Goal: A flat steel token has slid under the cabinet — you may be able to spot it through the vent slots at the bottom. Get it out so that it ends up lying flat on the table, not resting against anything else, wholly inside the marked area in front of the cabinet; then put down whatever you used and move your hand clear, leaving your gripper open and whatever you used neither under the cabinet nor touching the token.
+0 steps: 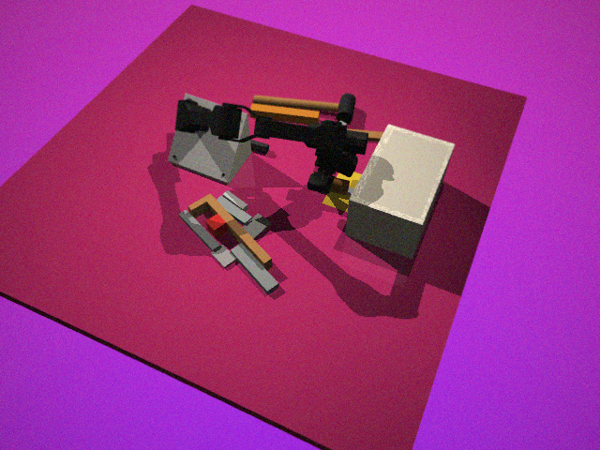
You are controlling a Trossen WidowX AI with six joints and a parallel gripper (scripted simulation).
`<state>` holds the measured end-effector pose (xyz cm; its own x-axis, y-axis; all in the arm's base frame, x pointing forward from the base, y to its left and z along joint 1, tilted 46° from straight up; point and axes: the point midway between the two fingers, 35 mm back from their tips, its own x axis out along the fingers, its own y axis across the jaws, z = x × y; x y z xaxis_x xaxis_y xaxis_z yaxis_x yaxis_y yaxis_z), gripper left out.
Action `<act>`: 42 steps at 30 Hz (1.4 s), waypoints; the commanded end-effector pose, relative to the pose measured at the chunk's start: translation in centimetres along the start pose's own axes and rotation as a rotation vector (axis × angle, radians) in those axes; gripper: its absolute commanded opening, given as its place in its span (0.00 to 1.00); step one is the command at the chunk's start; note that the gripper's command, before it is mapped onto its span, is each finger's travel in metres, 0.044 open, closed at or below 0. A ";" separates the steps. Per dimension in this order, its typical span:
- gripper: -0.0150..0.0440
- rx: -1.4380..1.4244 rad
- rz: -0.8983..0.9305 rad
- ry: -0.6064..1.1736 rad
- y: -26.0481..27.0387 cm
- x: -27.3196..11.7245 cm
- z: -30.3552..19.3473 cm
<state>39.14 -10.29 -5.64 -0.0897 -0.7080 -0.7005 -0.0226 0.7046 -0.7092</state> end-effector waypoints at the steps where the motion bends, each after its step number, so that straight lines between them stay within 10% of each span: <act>1: 0.25 -0.004 0.001 0.005 0.0 0.1 -0.6; 42: 0.25 -0.005 0.001 0.006 0.1 0.1 -4.3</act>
<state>35.45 -10.08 -5.41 -0.0910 -0.7075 -0.7008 -0.0297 0.7054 -0.7082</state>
